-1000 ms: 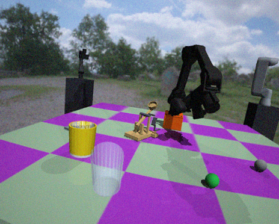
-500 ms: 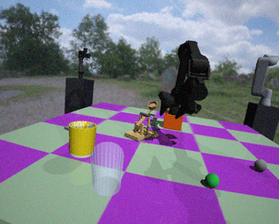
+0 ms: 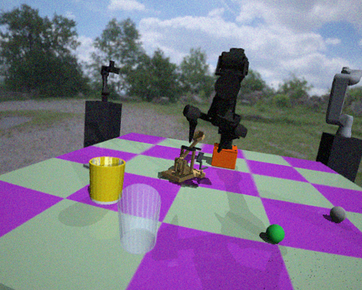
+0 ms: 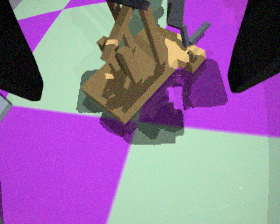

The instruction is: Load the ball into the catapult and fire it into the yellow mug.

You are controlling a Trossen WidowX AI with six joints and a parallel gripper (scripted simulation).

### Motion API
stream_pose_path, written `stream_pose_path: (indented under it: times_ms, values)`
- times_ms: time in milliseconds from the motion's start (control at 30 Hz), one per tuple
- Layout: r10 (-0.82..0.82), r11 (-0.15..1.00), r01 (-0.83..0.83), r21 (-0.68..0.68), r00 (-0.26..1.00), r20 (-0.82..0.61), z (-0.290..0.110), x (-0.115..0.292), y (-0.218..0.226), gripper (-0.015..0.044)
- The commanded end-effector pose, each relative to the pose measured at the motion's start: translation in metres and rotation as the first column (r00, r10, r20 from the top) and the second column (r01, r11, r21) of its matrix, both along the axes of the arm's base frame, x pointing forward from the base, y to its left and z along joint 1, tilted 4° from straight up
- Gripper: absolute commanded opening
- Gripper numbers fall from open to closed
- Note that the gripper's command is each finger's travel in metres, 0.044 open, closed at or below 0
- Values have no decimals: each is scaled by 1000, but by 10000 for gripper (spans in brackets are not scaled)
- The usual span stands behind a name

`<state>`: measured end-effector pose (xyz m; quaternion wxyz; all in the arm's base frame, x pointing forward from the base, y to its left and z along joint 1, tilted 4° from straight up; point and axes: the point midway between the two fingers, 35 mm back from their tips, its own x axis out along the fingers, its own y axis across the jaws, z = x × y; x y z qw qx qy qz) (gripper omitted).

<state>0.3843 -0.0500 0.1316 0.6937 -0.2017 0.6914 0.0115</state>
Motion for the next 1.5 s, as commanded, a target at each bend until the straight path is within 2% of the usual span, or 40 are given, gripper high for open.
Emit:
stream_pose_path:
  times_ms: [0,567,1000,1267,1467]
  values:
    - [-77,997,74,36,994,76,9,17,-17,440]
    - [-370,928,314,202,844,389,75,66,-102,440]
    - [-512,858,385,338,616,599,140,85,-186,440]
    - [-606,795,428,430,527,595,145,85,-204,440]
    - [-611,791,430,434,524,594,145,84,-205,440]
